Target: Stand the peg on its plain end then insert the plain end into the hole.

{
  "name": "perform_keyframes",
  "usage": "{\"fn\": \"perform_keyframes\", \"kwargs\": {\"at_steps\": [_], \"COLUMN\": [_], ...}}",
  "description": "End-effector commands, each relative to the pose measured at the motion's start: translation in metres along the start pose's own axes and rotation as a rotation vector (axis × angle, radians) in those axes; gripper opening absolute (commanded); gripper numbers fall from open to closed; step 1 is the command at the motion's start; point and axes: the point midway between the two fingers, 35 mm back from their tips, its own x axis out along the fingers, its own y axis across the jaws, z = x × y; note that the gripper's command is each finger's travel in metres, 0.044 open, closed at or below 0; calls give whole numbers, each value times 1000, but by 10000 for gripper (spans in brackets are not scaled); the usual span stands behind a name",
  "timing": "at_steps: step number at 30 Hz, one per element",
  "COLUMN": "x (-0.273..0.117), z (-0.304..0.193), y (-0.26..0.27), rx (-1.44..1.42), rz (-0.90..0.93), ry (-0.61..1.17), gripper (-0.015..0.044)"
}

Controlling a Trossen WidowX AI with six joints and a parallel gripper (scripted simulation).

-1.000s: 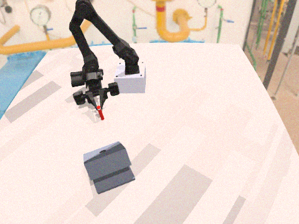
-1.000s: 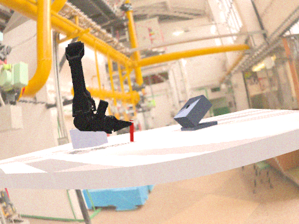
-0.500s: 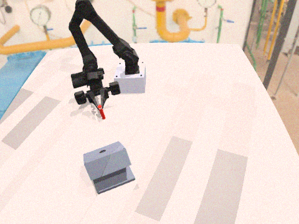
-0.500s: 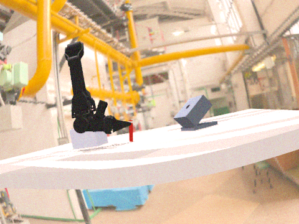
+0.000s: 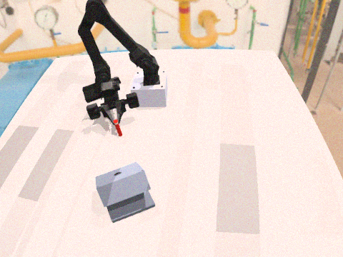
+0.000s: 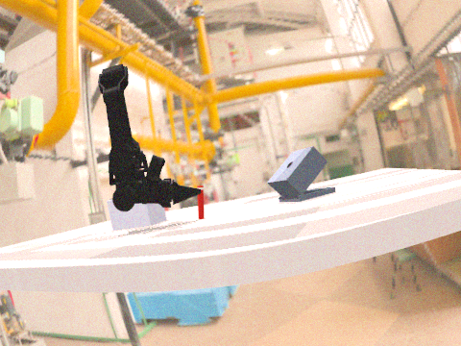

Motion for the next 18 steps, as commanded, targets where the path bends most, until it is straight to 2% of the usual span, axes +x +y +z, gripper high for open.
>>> {"fn": "perform_keyframes", "kwargs": {"at_steps": [1, 18], "x": [-1, -4], "z": [-1, -3], "y": [0, 5], "rx": [0, -2], "rz": [0, 3], "ry": [0, -5], "gripper": [51, 51]}}
